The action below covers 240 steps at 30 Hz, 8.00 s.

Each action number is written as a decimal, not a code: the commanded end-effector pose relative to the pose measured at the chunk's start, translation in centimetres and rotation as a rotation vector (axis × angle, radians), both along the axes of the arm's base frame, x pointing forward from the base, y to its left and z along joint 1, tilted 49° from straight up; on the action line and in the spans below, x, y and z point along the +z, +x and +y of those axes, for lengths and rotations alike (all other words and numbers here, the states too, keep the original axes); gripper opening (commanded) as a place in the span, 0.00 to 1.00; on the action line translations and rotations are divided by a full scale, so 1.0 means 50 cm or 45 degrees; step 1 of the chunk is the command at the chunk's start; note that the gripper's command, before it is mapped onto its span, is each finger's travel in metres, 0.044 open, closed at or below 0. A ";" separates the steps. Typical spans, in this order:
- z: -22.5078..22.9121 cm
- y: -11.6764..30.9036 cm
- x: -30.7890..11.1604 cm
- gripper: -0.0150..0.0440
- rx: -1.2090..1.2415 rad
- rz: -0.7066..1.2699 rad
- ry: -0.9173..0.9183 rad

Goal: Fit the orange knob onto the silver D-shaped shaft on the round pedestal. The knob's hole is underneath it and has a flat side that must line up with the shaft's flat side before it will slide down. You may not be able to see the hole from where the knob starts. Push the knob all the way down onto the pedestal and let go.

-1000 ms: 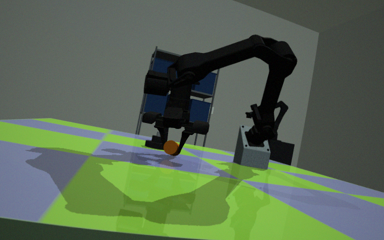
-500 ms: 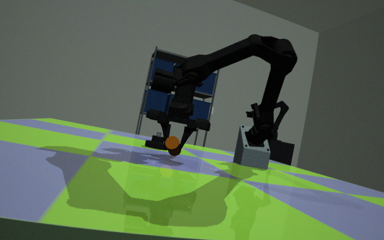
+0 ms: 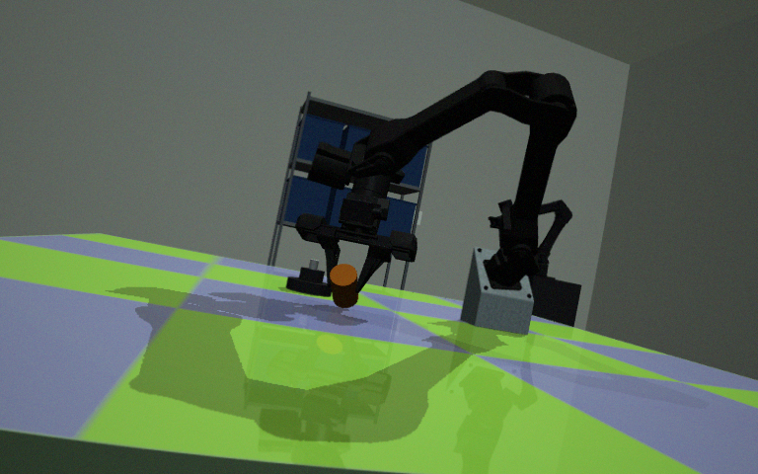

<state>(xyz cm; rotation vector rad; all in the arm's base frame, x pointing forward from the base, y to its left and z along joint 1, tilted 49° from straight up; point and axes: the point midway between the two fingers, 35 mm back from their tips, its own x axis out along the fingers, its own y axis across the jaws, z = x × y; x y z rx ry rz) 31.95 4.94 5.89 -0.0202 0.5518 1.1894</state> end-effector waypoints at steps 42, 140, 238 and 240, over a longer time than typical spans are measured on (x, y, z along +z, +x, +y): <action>-0.036 -0.006 -0.063 0.56 -0.158 -0.231 0.468; -0.060 0.002 -0.080 1.00 -0.123 -0.294 0.276; -0.192 -0.060 0.064 1.00 -1.610 2.555 0.414; -0.192 -0.060 0.064 1.00 -1.610 2.555 0.414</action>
